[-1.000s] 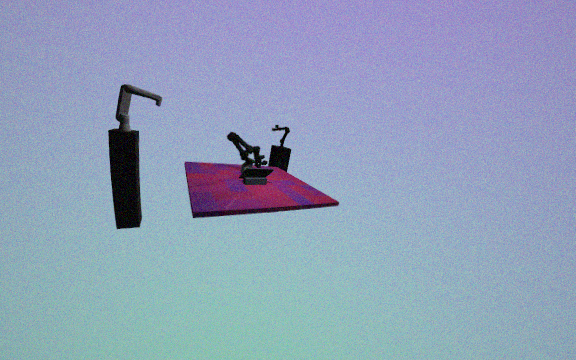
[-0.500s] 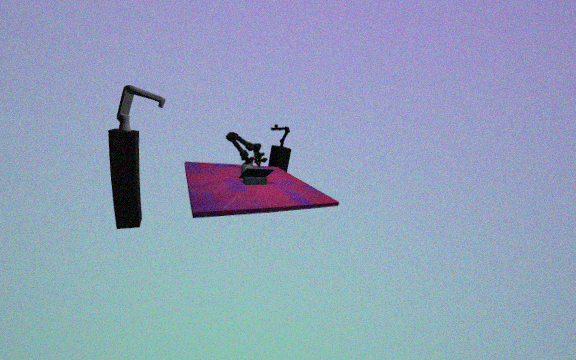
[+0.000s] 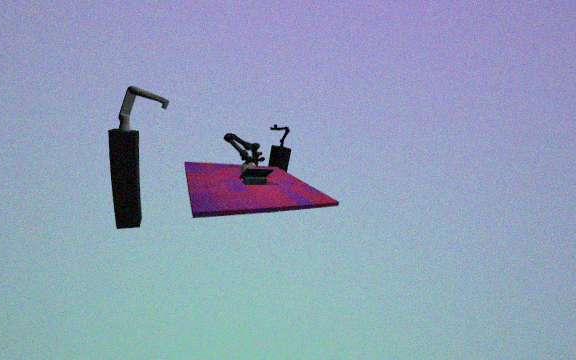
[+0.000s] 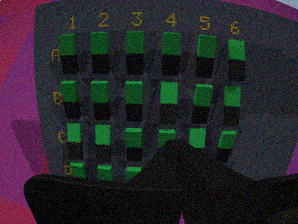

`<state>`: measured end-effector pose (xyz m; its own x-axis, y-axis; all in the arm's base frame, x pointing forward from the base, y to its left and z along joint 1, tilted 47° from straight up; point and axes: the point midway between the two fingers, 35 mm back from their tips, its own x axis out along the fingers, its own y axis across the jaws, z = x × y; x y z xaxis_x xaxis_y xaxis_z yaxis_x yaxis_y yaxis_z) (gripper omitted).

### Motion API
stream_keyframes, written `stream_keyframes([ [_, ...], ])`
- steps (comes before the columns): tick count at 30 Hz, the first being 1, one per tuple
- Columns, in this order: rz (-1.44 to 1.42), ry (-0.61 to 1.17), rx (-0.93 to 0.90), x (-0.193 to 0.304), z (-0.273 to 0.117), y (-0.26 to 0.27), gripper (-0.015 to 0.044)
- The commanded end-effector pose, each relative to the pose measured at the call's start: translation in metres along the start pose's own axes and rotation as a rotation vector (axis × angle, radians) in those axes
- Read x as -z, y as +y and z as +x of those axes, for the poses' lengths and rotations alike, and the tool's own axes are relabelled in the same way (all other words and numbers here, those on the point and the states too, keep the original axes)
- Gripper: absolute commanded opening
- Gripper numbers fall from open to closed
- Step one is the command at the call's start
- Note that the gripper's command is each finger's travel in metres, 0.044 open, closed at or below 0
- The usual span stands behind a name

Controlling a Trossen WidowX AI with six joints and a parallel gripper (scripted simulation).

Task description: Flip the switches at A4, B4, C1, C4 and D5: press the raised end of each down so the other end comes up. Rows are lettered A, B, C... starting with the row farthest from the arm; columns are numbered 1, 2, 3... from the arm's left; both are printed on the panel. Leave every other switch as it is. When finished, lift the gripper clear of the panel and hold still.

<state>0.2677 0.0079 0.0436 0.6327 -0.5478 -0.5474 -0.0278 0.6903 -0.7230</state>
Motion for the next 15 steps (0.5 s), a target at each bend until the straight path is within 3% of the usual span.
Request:
stream_keyframes([
  [1,0.003,-0.012,-0.002,0.002,0.019,0.000,0.0000],
  [15,0.002,-0.025,0.003,0.003,0.043,-0.002,0.0000],
])
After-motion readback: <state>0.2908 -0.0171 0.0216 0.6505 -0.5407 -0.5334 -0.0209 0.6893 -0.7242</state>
